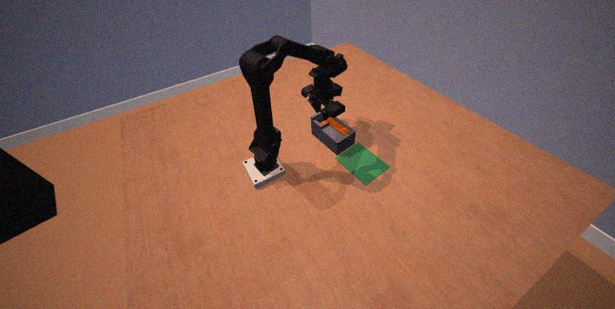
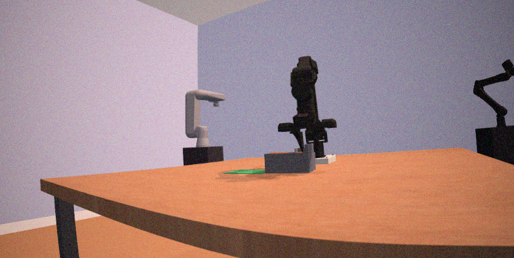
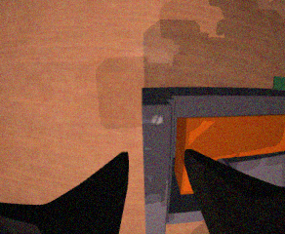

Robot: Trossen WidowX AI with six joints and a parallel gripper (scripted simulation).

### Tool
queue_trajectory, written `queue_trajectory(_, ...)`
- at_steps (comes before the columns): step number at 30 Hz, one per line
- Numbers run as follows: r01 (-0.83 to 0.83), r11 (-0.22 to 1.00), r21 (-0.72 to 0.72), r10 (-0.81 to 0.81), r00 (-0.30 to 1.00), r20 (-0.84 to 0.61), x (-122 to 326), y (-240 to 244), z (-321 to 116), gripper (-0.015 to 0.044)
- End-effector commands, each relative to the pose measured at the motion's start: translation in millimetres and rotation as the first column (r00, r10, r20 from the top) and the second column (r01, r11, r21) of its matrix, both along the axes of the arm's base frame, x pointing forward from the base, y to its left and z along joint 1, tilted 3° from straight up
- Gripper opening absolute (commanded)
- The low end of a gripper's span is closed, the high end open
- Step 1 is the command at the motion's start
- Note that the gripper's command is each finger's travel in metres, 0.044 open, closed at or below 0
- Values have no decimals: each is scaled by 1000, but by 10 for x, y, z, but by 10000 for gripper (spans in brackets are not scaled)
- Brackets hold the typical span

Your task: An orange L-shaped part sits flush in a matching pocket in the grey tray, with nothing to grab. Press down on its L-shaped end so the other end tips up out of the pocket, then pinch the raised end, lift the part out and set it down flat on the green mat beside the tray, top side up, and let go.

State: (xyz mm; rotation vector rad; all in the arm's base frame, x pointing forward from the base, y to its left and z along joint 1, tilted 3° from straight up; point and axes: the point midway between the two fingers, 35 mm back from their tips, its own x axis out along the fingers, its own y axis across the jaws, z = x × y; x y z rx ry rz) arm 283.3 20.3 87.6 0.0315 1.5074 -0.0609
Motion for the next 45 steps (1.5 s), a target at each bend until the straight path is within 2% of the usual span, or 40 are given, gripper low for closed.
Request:
queue_trajectory(1, 1, 1000, -6, -1, 1000, -5, -5, -12, -87, 180)
queue_trajectory(14, 1, 1000, -6, -1, 1000, -5, -2, -18, -276, 180)
queue_trajectory(45, 1, 1000, -5, -1, 1000, -5, -2, 107, -143, 180)
